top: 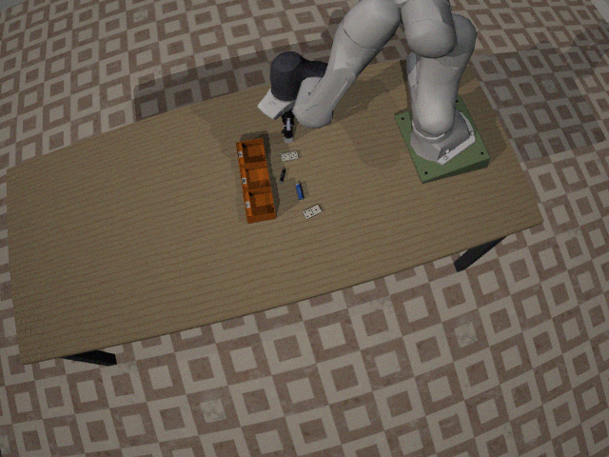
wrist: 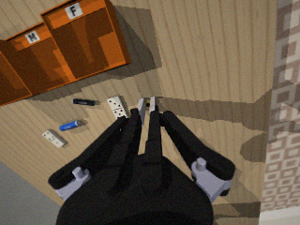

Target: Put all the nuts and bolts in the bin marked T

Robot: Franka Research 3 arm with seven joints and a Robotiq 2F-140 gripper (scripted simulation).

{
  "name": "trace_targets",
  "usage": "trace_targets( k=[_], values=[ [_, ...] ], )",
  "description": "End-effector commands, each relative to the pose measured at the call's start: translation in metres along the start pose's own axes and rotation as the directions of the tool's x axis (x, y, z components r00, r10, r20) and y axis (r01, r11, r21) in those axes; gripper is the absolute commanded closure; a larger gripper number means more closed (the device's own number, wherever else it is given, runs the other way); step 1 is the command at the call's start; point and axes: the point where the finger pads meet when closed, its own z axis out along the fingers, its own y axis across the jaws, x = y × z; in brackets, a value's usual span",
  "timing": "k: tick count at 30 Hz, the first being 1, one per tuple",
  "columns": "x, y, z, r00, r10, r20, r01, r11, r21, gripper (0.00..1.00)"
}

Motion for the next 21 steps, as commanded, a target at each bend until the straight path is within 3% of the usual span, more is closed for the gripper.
trace_targets(
  k=[1,15,21],
  values=[
    [0.001,-0.001,0.0,1.0,-0.005,-0.003,0.005,1.0,0.001,0.93],
    [0.001,-0.001,0.0,1.0,-0.005,-0.003,0.005,1.0,0.001,0.93],
    [0.0,-0.001,-0.014,1.0,-0.005,-0.003,0.005,1.0,0.001,0.93]
  ],
)
